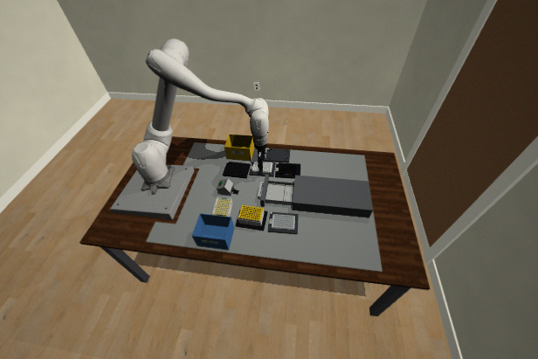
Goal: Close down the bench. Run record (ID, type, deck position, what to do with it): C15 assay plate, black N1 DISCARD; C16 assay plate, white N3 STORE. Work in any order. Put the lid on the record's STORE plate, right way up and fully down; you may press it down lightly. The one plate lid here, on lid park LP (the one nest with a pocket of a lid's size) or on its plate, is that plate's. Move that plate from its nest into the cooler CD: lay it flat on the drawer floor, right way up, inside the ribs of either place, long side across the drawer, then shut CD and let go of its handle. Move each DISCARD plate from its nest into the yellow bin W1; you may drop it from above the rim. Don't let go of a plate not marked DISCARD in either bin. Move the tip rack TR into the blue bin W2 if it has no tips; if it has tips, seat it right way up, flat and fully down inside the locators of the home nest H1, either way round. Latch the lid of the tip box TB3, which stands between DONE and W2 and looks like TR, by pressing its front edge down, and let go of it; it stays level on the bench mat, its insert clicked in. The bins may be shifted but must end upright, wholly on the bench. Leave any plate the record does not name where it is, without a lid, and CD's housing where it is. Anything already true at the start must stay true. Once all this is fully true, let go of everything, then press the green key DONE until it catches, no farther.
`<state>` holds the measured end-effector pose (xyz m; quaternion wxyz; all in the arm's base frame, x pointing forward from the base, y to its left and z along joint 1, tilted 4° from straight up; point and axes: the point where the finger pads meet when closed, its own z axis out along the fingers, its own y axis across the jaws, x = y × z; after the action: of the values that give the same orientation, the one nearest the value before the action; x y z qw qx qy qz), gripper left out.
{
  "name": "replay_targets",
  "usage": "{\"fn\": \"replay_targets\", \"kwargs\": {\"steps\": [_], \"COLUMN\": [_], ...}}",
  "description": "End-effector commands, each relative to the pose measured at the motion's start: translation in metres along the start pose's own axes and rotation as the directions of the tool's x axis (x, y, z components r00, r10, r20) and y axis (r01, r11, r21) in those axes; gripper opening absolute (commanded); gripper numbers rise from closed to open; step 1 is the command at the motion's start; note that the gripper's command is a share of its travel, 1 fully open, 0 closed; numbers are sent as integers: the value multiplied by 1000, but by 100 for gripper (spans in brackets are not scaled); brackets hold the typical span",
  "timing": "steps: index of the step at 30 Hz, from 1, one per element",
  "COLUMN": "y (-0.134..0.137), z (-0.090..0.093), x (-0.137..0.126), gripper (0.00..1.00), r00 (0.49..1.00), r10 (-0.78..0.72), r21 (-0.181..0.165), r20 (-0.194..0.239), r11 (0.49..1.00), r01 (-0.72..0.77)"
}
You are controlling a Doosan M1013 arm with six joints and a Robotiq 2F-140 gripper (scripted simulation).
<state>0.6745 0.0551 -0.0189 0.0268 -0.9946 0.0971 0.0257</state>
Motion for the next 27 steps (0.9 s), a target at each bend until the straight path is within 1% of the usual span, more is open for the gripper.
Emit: {"fn": "replay_targets", "kwargs": {"steps": [1, 10, 18, 27], "y": [0, 0, 0, 0], "z": [0, 12, 12, 12], "x": [0, 0, 0, 0], "gripper": [66, 66, 66, 62], "r00": [1000, 1000, 1000, 1000], "r10": [0, 0, 0, 0], "r21": [0, 0, 0, 0], "r20": [0, 0, 0, 0], "r11": [1000, 1000, 1000, 1000], "r01": [0, 0, 0, 0]}}
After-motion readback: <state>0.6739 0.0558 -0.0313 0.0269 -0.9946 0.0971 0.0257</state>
